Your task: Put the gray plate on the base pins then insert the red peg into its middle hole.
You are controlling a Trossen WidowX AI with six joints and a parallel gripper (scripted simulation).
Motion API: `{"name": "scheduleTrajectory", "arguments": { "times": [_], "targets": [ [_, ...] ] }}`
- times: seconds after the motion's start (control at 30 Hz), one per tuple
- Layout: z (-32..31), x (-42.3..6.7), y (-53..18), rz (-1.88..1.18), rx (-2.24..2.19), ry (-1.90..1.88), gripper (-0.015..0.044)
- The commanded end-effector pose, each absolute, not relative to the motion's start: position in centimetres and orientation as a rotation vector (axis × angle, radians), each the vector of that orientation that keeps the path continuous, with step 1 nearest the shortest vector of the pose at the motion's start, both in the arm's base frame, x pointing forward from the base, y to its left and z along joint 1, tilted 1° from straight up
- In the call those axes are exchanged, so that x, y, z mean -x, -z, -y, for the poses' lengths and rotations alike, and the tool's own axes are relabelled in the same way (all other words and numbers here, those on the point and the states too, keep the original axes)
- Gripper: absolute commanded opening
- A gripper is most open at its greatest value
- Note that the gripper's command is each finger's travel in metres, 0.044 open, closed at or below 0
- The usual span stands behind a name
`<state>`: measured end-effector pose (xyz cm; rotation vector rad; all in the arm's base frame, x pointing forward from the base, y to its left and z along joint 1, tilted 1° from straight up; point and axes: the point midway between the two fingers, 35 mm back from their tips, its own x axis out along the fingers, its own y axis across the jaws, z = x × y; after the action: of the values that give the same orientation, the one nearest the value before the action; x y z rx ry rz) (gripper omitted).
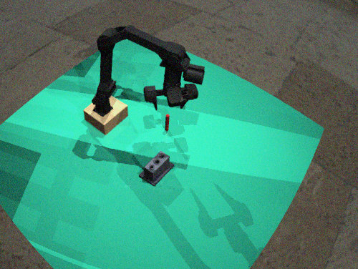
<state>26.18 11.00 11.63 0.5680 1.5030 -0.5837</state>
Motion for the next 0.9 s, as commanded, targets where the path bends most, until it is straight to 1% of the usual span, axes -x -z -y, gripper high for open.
{"name": "scheduleTrajectory", "arguments": {
  "times": [0.0, 0.33, 0.47, 0.87],
  "targets": [
    [-12.7, -24.4, -12.2, -1.403, -0.859, 0.816, 0.0440],
    [-12.6, -24.4, -12.1, -1.403, -0.859, 0.817, 0.0440],
    [-12.7, -24.5, -9.2, -1.403, -0.859, 0.817, 0.0440],
    [-12.7, -24.6, -7.2, -1.403, -0.859, 0.817, 0.0440]
  ]
}}
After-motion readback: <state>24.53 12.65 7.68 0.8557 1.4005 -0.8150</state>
